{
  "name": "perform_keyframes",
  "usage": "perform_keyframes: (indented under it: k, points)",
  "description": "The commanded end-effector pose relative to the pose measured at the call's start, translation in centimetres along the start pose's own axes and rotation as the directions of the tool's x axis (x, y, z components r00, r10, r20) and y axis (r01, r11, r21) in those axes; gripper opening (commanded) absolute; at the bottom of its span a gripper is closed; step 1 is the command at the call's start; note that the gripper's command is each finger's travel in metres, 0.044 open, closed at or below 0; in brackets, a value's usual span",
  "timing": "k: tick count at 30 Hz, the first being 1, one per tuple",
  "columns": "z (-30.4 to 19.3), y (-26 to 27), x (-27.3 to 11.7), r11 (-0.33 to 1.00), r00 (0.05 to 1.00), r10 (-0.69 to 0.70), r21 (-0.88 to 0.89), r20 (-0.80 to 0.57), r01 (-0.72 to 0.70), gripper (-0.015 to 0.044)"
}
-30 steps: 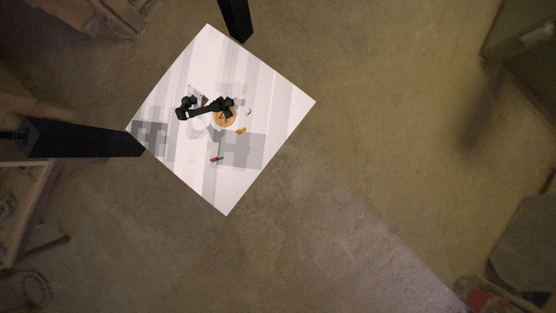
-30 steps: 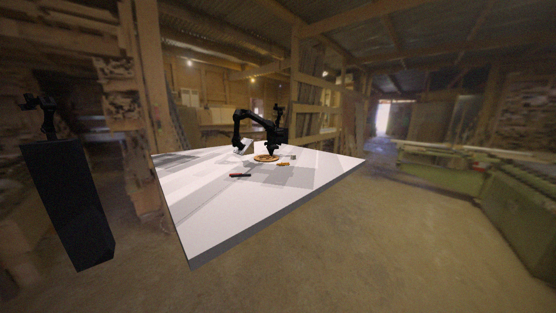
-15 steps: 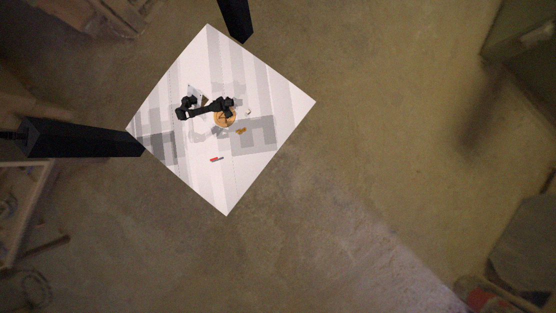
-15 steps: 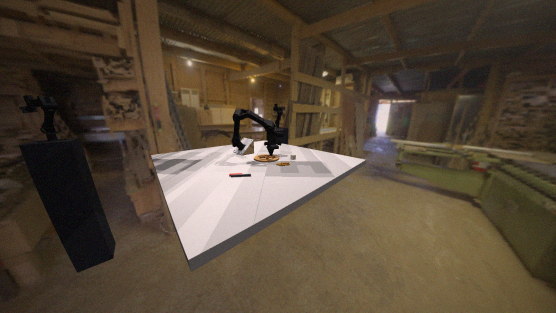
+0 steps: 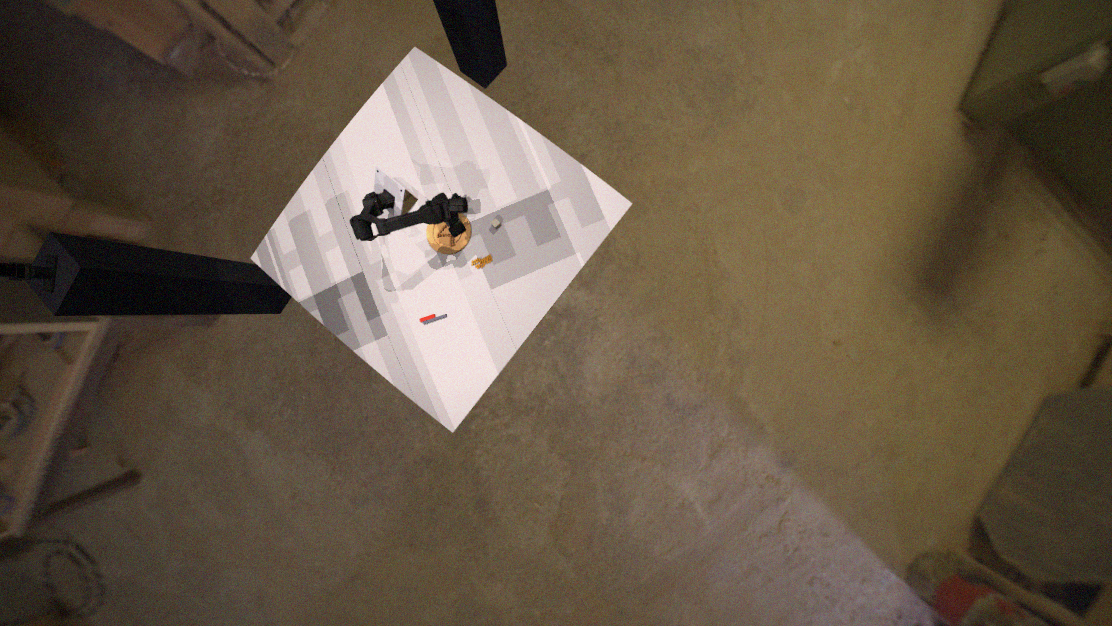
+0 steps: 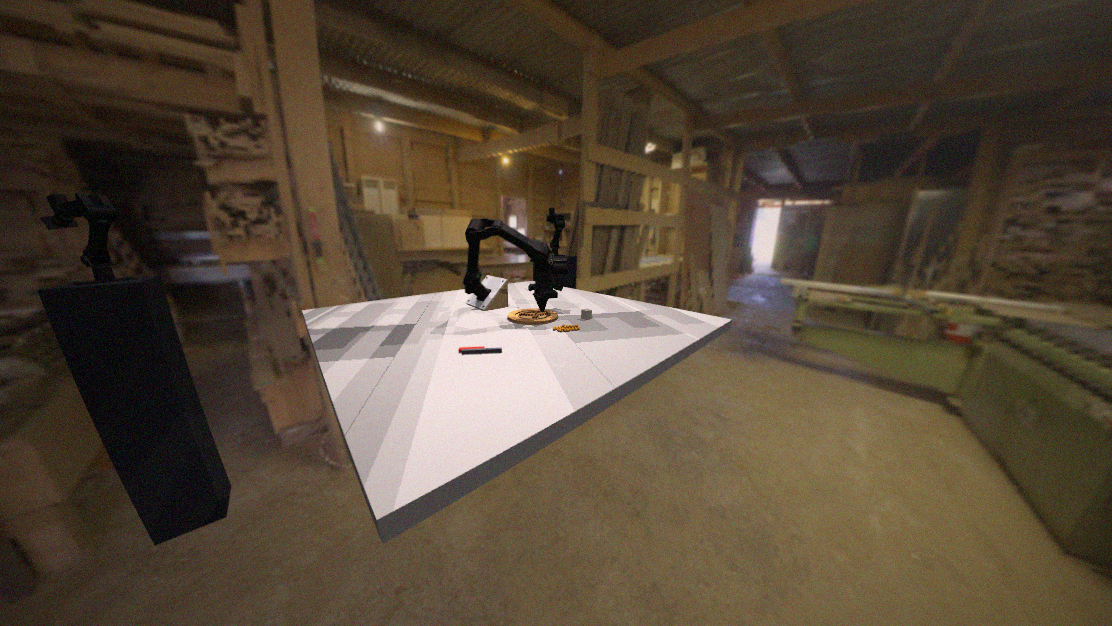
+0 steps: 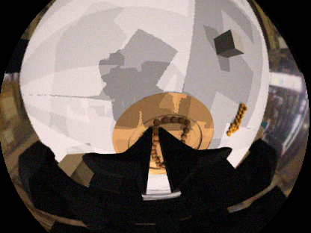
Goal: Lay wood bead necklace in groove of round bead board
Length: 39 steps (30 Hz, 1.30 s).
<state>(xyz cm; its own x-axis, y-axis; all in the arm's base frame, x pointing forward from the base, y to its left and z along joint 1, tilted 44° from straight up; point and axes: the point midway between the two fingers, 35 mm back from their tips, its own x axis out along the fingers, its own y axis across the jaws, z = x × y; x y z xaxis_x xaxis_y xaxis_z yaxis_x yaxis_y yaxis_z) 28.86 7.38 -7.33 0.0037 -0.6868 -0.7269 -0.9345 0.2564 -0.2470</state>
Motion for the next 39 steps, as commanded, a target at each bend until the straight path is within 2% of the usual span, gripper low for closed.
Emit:
perform_keyframes:
  k: [1, 28, 39]
  points:
    - [0.0, 0.0, 0.0, 1.000, 1.000, 0.000, 0.000, 0.000, 0.000, 0.0000]
    - [0.6, 1.0, 0.2, 1.000, 1.000, -0.004, -0.003, -0.004, 0.004, 0.0000]
    - [0.7, 0.9, -0.1, 1.000, 1.000, -0.007, 0.000, -0.001, 0.007, 0.0289]
